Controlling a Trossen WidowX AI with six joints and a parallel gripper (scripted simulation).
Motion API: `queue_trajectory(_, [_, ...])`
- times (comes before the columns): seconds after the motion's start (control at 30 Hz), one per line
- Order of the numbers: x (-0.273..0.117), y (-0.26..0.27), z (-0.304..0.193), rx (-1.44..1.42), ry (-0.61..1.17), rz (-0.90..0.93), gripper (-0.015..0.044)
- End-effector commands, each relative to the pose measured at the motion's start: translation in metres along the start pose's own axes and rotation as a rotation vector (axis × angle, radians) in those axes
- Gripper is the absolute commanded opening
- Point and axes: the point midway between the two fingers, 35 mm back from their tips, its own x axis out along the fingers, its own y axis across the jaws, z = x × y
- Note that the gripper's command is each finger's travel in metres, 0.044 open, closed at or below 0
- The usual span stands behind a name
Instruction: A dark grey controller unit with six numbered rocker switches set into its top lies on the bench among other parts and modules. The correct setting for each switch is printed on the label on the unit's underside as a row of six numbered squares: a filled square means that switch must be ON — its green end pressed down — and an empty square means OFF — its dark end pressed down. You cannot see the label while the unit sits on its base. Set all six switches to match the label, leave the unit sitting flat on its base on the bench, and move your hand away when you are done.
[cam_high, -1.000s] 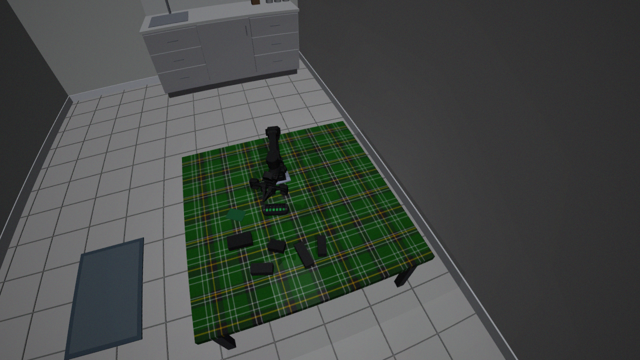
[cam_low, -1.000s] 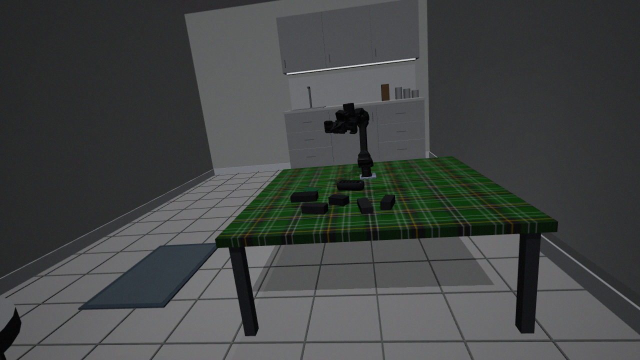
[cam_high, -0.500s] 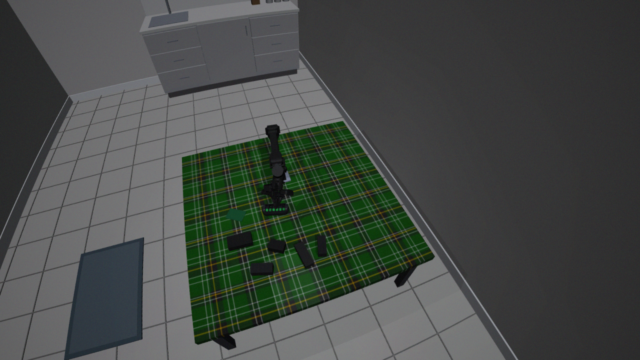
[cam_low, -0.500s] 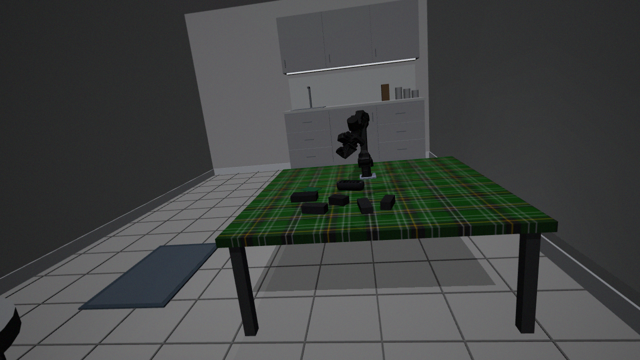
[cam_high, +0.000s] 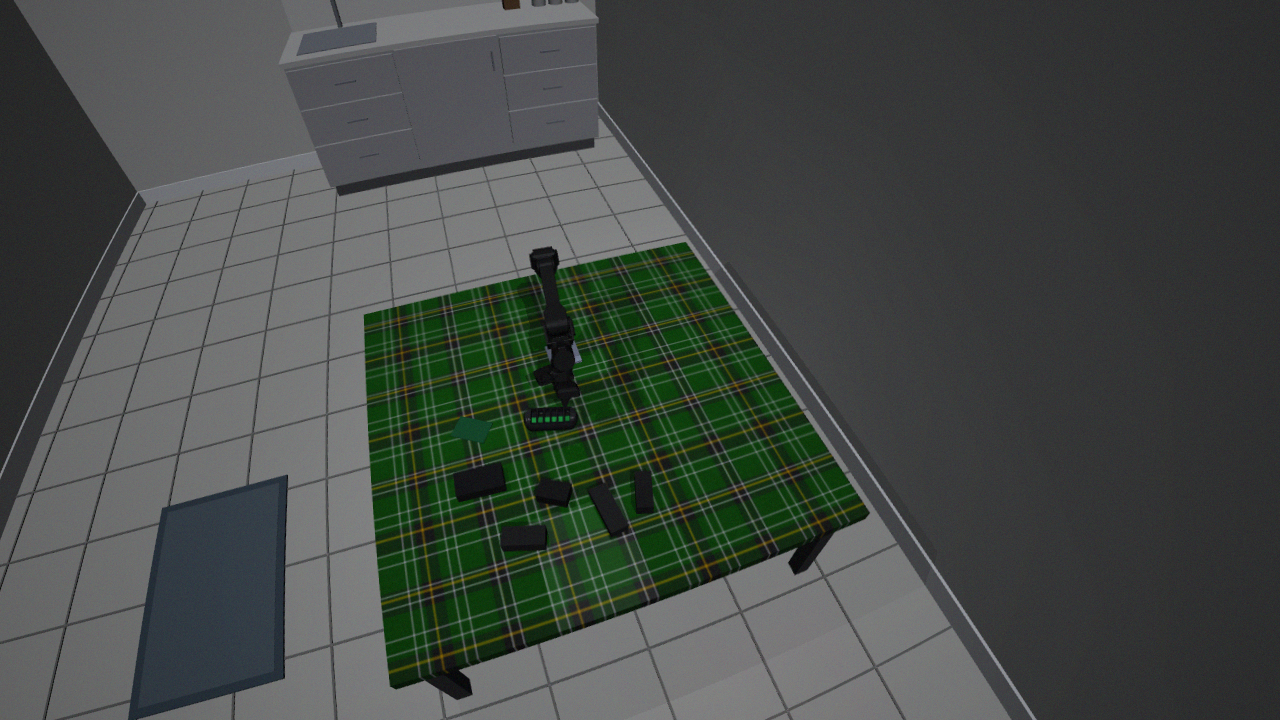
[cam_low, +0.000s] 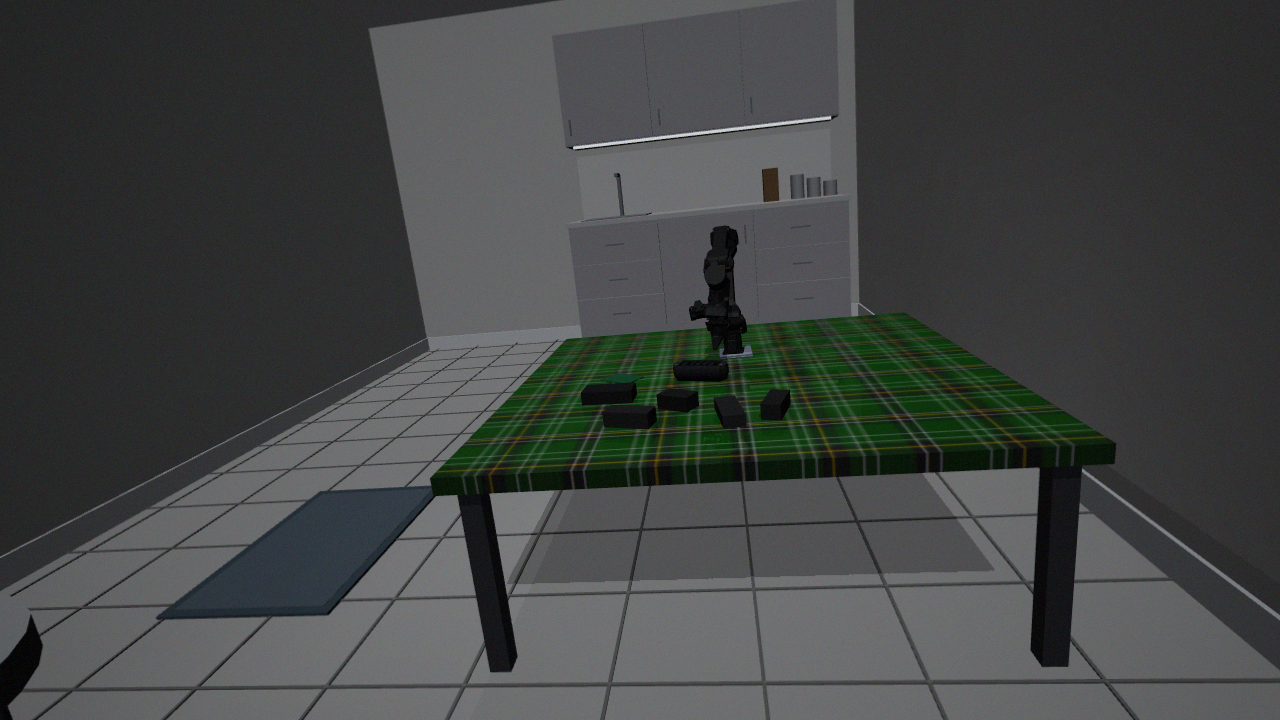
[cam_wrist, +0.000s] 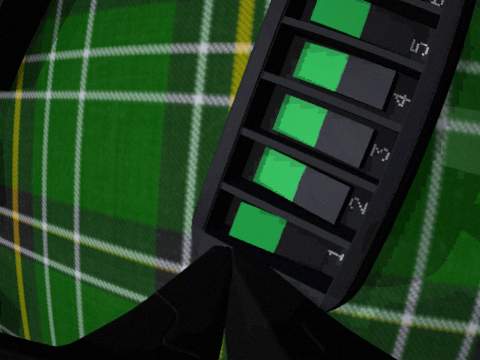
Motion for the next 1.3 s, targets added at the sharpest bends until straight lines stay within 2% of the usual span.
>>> queue_trajectory(0.0, [0.003, -0.05, -0.015, 0.221, 0.042, -0.167, 0.0])
queue_trajectory(0.57, [0.003, -0.045, -0.012, 0.209, 0.035, -0.174, 0.0])
queue_trajectory(0.9, [0.006, -0.007, 0.021, 0.197, 0.015, -0.362, 0.0])
queue_trajectory(1.27, [0.027, 0.023, 0.064, 0.195, 0.039, -0.572, 0.0])
